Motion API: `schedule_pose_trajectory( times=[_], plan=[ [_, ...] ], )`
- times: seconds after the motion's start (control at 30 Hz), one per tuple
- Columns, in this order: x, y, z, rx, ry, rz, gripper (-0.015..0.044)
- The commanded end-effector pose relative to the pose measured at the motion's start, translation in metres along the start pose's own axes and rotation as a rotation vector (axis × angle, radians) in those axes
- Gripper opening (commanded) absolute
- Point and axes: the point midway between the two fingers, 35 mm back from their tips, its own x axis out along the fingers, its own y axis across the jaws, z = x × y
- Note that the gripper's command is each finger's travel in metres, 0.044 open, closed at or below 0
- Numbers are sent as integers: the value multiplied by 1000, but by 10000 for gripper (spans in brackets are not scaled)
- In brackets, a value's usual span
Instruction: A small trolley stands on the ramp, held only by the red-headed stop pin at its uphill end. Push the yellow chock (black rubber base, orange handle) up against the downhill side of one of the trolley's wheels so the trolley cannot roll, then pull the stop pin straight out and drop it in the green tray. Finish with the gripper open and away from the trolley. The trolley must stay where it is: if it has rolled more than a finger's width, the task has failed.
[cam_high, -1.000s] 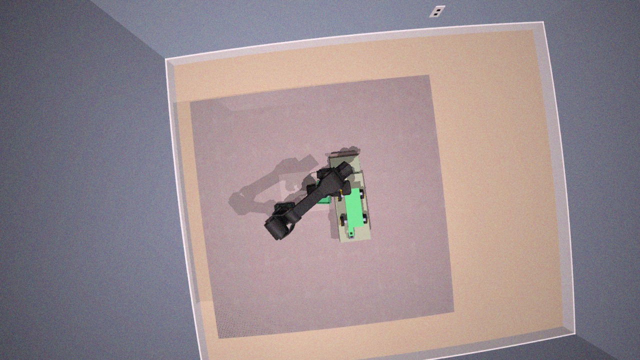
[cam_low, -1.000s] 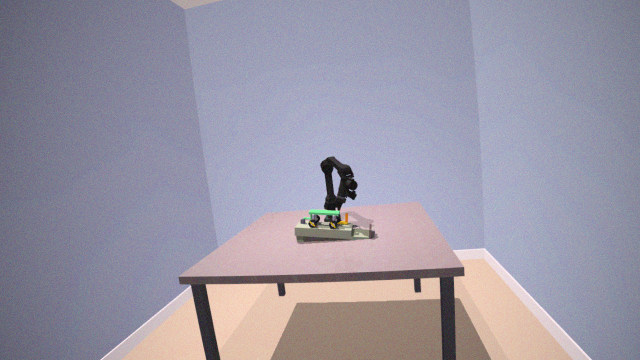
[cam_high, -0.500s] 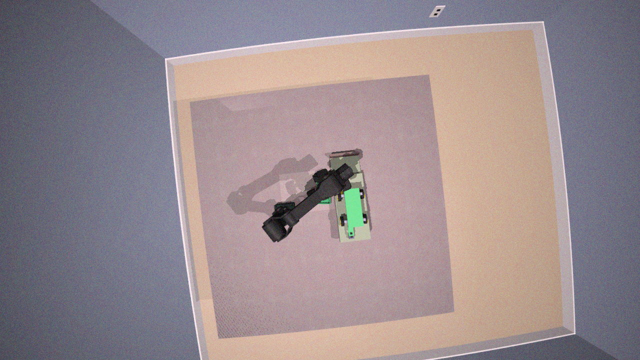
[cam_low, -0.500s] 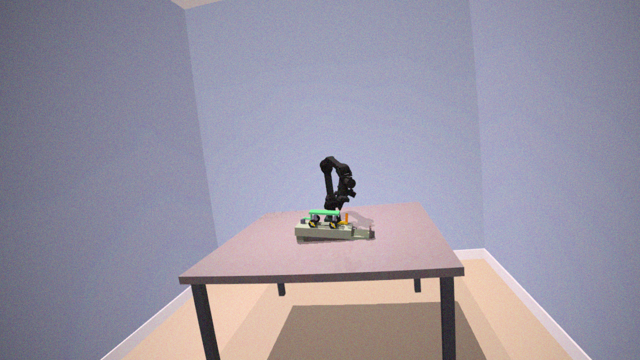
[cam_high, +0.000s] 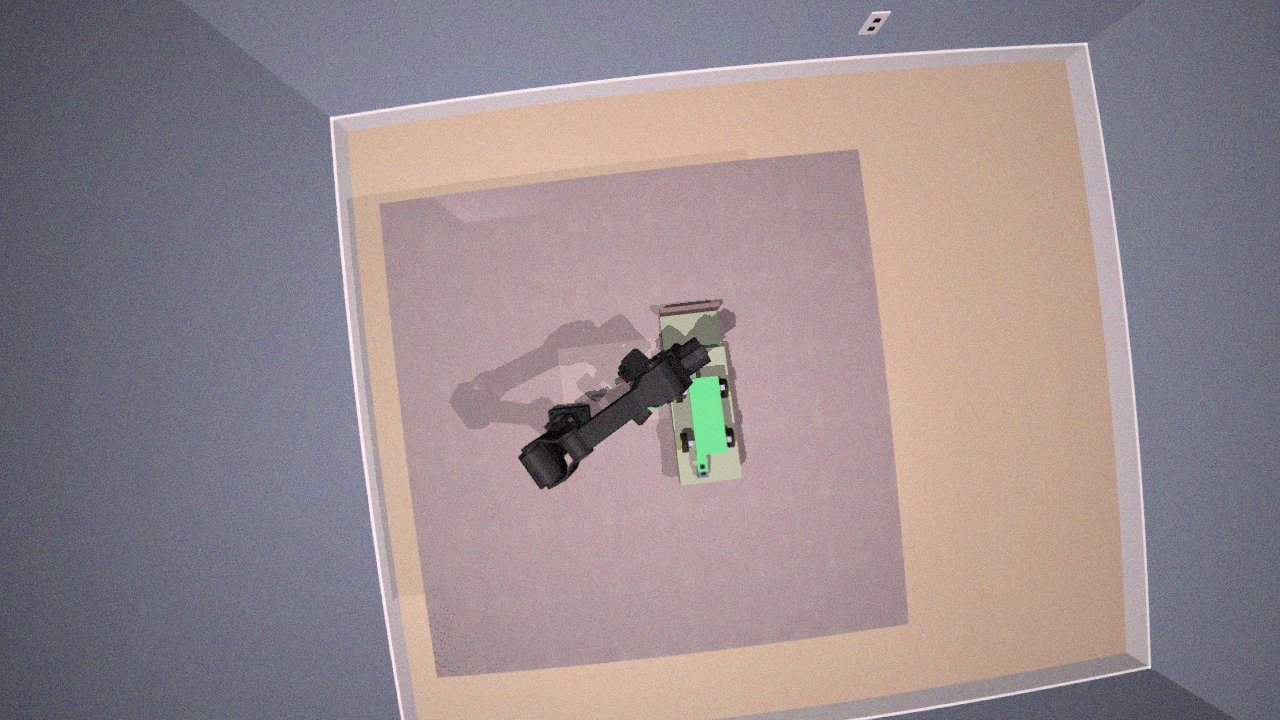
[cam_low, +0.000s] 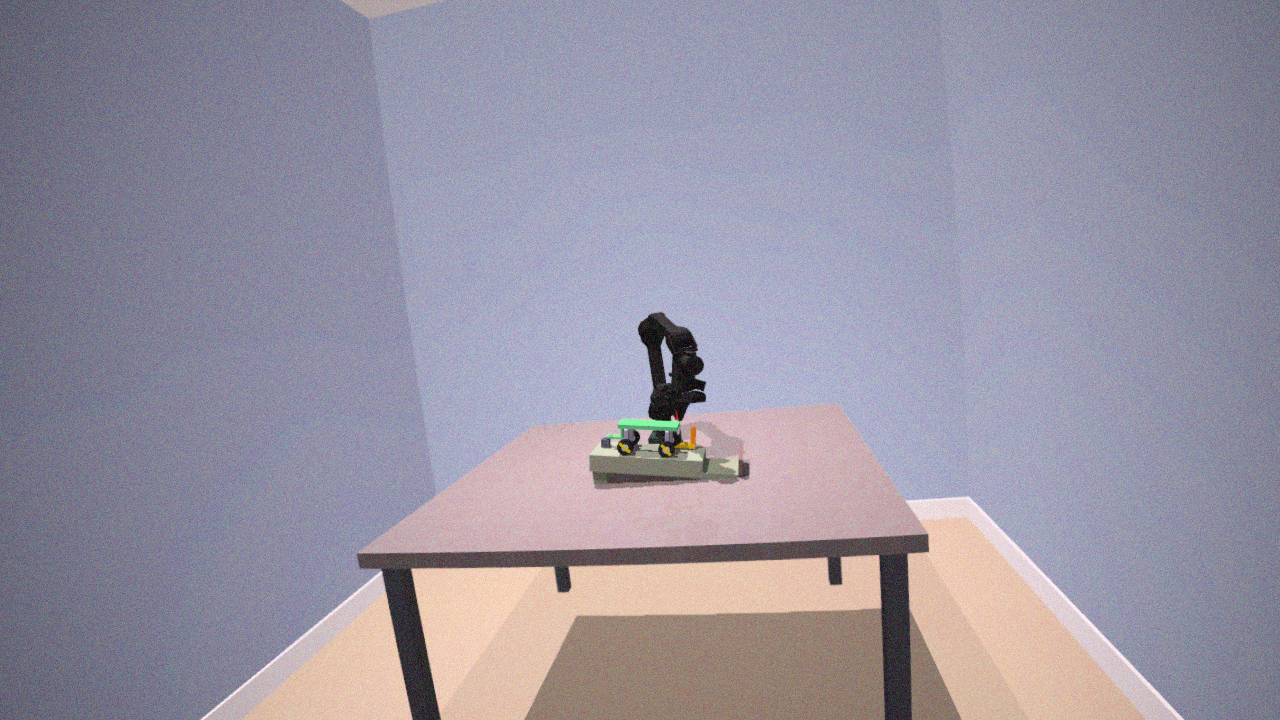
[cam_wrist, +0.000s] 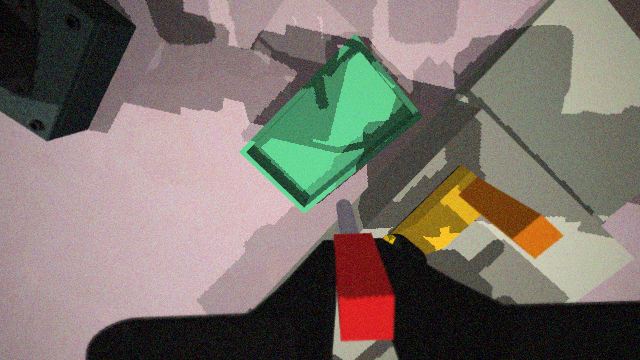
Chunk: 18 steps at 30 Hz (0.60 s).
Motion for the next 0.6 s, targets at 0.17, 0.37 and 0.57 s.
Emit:
schedule_pose_trajectory(
  times=[0.17,0.37,0.57],
  plan=[
    [1,2,-1,-277,-44,-39,0],
    [1,3,-2,-455,-63,-72,0],
    [1,3,-3,-634,-74,-111,0]
  ],
)
